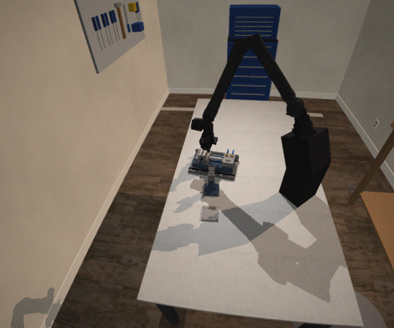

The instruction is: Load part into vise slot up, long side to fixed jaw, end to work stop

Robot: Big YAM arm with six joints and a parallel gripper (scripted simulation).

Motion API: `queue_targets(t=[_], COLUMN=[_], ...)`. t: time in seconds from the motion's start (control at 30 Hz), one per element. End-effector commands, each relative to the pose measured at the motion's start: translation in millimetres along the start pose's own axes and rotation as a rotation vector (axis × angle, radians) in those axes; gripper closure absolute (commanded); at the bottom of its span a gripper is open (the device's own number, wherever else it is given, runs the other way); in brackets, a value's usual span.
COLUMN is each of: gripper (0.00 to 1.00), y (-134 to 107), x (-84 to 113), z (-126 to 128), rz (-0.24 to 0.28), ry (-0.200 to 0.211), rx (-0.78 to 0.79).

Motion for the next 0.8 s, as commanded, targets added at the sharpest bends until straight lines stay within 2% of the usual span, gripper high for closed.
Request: queue_targets(t=[0.0,0.57,0.77], gripper=[1.0,1.0,1.0], y=[3,-1,-1], x=[24.4,54.5,55.7], z=[-8,-11,-7], rz=[-0.001,0.002,0.002], ry=[-0.022,-0.027,-0.02], rx=[-0.006,-0.014,-0.014])
Point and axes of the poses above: the point where the finger pads meet when closed, its own x axis back along the fingers, its own z axis across the jaws, y = z × x, the point moved 3 cm from there along x, back along the fingers, and after that the axes turned 4 degrees about -x, right-handed, at the moved point
